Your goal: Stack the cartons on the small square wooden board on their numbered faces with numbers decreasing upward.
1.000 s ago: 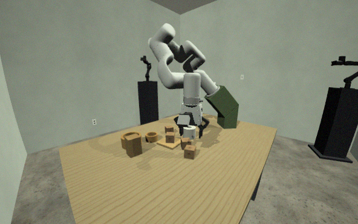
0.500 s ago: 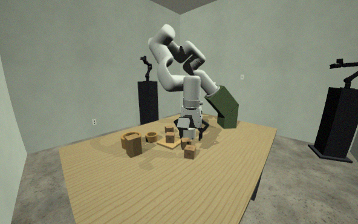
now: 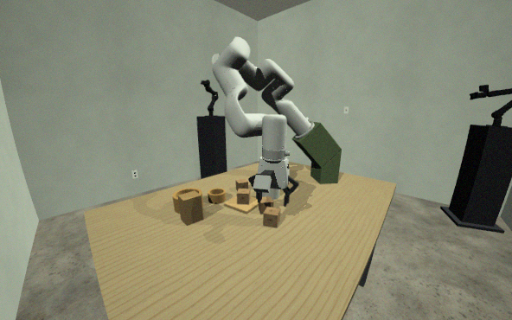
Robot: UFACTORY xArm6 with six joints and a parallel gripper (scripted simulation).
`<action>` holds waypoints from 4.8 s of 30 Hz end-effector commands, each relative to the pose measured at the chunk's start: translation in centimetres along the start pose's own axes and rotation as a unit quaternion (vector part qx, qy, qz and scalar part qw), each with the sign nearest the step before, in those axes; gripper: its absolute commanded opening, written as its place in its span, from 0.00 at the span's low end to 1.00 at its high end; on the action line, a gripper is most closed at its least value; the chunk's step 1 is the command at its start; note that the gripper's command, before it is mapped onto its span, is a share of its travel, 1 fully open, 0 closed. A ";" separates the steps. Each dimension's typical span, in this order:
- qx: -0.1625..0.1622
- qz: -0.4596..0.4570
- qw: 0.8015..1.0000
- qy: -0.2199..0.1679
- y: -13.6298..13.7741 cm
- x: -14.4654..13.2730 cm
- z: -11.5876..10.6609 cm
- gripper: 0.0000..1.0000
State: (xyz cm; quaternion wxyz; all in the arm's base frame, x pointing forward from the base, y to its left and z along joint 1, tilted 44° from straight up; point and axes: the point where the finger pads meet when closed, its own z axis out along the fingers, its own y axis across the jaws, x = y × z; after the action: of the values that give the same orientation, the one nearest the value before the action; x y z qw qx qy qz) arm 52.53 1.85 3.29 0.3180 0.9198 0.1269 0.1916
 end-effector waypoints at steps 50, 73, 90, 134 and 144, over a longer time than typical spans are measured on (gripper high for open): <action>0.000 0.000 1.000 0.002 0.0 0.2 5.4 1.00; 0.001 0.000 1.000 0.002 0.0 0.1 5.4 0.00; 0.001 0.000 1.000 0.002 0.0 0.1 5.4 0.00; 0.000 0.000 1.000 0.002 11.3 -7.6 -5.8 0.00; 0.001 0.000 1.000 0.002 14.8 -10.3 -2.4 0.00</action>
State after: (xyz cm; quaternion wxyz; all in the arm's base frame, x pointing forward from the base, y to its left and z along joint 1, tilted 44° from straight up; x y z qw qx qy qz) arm 43.73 -10.13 12.08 0.3260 0.9187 0.1220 0.1868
